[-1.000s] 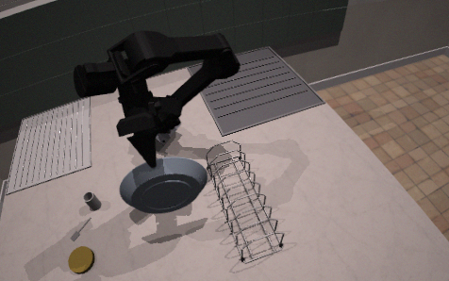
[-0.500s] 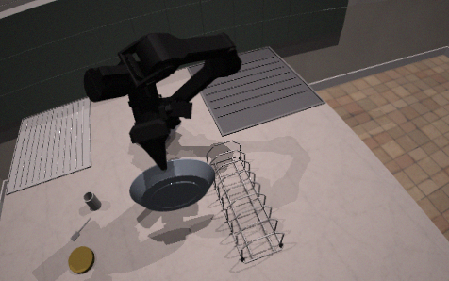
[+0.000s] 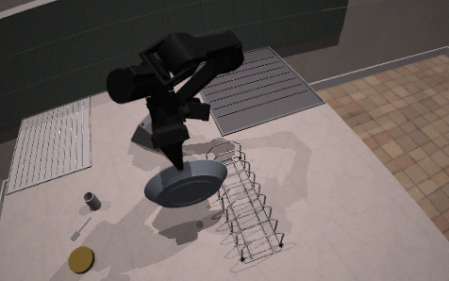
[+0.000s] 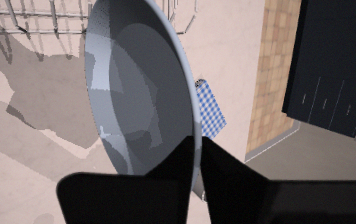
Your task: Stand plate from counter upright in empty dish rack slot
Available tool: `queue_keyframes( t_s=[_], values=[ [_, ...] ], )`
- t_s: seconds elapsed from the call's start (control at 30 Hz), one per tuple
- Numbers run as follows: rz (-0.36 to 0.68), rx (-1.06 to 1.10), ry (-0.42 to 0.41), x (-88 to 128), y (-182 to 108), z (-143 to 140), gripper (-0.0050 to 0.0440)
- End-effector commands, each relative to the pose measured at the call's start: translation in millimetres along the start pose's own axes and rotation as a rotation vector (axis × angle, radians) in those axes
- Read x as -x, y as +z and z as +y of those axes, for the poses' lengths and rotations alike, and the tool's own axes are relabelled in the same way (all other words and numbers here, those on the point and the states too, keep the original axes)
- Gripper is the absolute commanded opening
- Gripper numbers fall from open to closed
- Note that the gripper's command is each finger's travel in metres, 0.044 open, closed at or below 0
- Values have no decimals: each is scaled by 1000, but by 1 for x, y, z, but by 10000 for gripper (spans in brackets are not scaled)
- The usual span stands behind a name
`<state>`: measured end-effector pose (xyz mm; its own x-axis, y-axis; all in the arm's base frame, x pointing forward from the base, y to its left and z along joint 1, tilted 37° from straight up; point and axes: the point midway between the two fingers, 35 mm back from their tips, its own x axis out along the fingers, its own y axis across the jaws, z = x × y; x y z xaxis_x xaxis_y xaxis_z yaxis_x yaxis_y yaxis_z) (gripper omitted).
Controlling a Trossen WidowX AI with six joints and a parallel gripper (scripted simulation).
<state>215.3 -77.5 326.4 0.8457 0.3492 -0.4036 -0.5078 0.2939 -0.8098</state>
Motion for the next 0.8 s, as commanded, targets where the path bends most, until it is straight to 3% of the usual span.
queue_keyframes(
  t_s=[0.0,0.77],
  values=[
    [16,19,2,0,13,-4,0],
    [39,31,8,-1,63,-4,0]
  ],
)
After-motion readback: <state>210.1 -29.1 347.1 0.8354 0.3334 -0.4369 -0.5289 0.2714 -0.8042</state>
